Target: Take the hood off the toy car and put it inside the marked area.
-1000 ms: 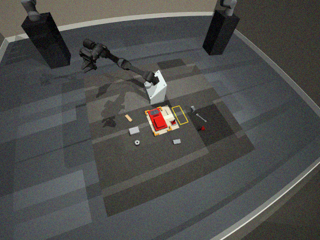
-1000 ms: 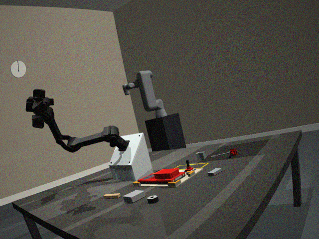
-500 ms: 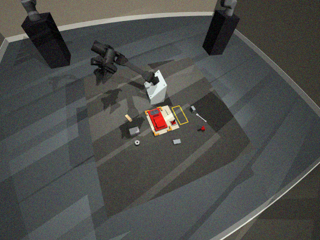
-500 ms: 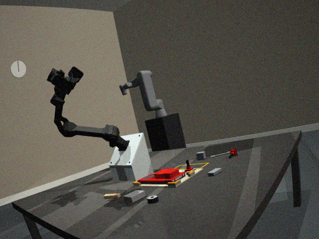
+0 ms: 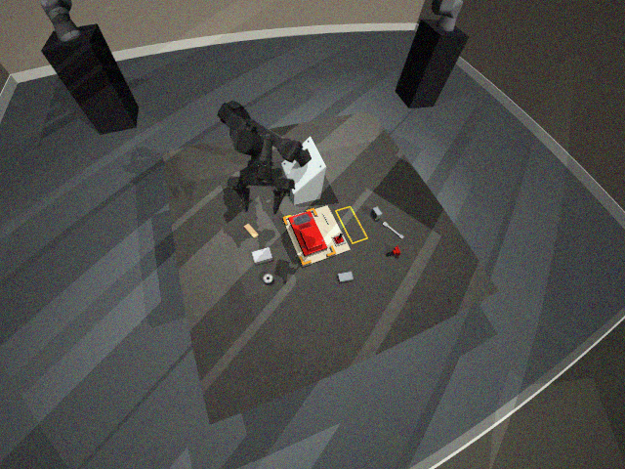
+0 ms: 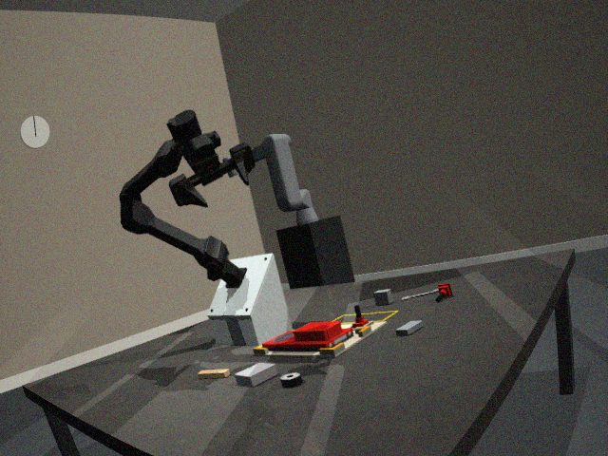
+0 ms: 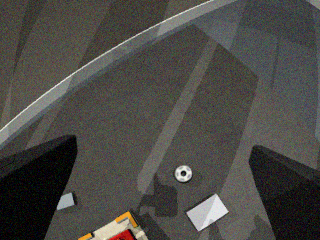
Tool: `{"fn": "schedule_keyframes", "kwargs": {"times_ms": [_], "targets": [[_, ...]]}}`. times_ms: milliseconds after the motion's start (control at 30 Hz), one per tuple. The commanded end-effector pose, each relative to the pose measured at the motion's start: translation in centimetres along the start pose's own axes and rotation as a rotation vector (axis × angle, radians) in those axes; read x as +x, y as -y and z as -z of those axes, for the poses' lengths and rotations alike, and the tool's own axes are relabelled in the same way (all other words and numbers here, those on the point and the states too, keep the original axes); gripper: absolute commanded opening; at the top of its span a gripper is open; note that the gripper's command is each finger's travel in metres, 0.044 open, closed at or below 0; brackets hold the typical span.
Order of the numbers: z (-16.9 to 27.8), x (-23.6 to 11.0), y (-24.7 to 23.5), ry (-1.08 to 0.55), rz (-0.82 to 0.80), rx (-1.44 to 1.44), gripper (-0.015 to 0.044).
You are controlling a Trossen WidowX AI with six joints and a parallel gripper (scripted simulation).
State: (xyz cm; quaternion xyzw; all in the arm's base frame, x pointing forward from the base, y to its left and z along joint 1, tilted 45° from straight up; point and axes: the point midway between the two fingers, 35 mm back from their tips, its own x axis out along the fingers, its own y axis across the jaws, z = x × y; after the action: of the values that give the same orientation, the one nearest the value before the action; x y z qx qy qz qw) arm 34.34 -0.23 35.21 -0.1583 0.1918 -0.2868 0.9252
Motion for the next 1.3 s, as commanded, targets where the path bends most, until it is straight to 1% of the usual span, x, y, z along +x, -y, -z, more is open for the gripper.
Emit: {"fn": "schedule_keyframes", "kwargs": {"times_ms": [0,200,367,533,667,733,1267], "targets": [[4.3,3.6,-3.4,-0.144,-0.004,-0.138,0.0440],[10.9,7.4,-6.7,-0.343,-0.011,-0.309,0.0440],[17.1,9.8,-8.4,-0.521,-0.016,-0.441,0.0440],[23.7,11.1,-9.2,-0.710,-0.022,-0.565,0.0440],[28.7,11.2,-8.9,-0.859,-0.025,-0.653,0.0440],[29.5,11.2,-8.8,-0.884,-0.026,-0.667,0.0440],[30.0,11.6,-8.6,-0.884,-0.026,-0.666,0.0440]]}}
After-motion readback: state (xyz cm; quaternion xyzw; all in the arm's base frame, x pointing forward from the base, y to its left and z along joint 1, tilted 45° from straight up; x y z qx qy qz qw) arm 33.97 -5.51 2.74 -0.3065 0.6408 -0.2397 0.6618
